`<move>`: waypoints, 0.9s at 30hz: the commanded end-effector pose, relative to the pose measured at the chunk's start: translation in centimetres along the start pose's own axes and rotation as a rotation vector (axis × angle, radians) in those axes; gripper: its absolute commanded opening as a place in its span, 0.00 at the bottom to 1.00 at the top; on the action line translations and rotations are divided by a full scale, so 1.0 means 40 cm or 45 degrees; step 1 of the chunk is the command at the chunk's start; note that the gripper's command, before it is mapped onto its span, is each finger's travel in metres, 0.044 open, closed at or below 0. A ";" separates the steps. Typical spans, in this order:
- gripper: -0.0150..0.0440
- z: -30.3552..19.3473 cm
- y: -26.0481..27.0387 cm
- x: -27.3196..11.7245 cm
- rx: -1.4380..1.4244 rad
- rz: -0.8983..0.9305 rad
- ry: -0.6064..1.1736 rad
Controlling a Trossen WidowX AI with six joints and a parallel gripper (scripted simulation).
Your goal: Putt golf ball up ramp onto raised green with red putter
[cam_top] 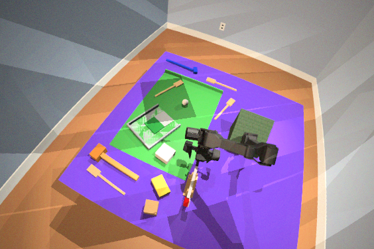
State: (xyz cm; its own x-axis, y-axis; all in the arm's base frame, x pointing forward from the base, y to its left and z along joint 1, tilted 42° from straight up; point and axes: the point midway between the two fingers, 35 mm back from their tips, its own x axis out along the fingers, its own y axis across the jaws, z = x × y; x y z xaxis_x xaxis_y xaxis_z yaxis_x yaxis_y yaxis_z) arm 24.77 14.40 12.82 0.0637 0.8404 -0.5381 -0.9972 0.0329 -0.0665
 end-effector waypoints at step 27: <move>0.69 -0.014 0.000 0.057 -0.003 -0.002 -0.003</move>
State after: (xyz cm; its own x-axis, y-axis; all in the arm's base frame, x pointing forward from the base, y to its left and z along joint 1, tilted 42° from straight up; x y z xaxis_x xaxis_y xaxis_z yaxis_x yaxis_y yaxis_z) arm 24.94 16.03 11.08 0.0647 0.8414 -0.5365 -0.9971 0.0334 -0.0679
